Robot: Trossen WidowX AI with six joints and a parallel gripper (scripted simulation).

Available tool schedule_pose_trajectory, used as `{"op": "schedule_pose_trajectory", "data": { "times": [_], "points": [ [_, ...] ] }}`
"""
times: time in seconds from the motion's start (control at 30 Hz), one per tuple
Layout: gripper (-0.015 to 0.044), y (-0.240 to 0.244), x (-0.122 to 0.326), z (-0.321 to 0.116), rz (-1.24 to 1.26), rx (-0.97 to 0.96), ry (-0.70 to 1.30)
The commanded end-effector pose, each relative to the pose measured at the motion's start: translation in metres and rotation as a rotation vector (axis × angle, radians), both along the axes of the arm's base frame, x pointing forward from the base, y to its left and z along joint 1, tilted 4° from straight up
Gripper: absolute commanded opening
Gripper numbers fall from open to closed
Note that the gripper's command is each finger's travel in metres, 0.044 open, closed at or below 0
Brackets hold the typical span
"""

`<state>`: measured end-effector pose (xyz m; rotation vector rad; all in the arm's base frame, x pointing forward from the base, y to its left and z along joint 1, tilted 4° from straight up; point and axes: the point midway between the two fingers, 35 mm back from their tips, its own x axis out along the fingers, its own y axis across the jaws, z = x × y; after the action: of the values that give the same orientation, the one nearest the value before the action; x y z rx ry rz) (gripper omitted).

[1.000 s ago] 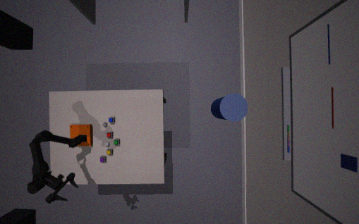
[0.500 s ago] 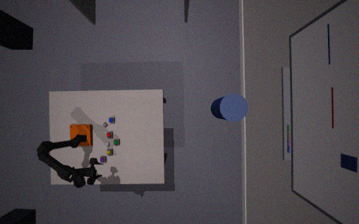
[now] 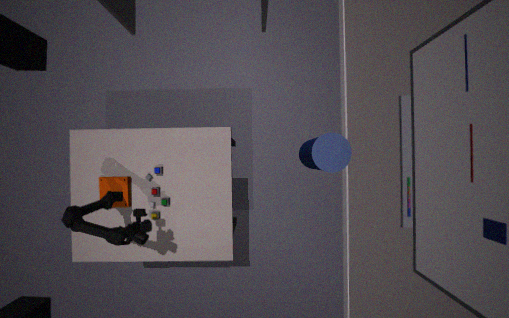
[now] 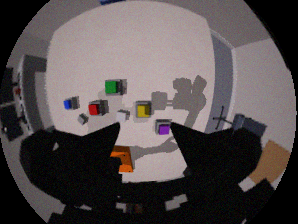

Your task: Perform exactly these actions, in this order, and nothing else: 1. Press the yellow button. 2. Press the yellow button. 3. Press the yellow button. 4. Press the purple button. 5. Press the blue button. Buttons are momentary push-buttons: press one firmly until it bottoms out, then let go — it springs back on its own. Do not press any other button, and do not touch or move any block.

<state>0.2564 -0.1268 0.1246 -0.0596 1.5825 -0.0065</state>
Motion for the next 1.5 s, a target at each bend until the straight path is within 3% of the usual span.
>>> {"op": "schedule_pose_trajectory", "data": {
  "times": [0.0,0.2,0.5,1.47],
  "points": [
    [0.0400,0.002,-0.003,-0.003,-0.004,0.000,0.030],
    [0.0242,0.000,-0.005,-0.062,-0.004,-0.001,0.030],
    [0.0020,0.000,-0.005,-0.065,-0.004,-0.001,0.030],
    [0.0020,-0.001,-0.006,-0.090,-0.004,-0.001,0.030]
  ]
}}
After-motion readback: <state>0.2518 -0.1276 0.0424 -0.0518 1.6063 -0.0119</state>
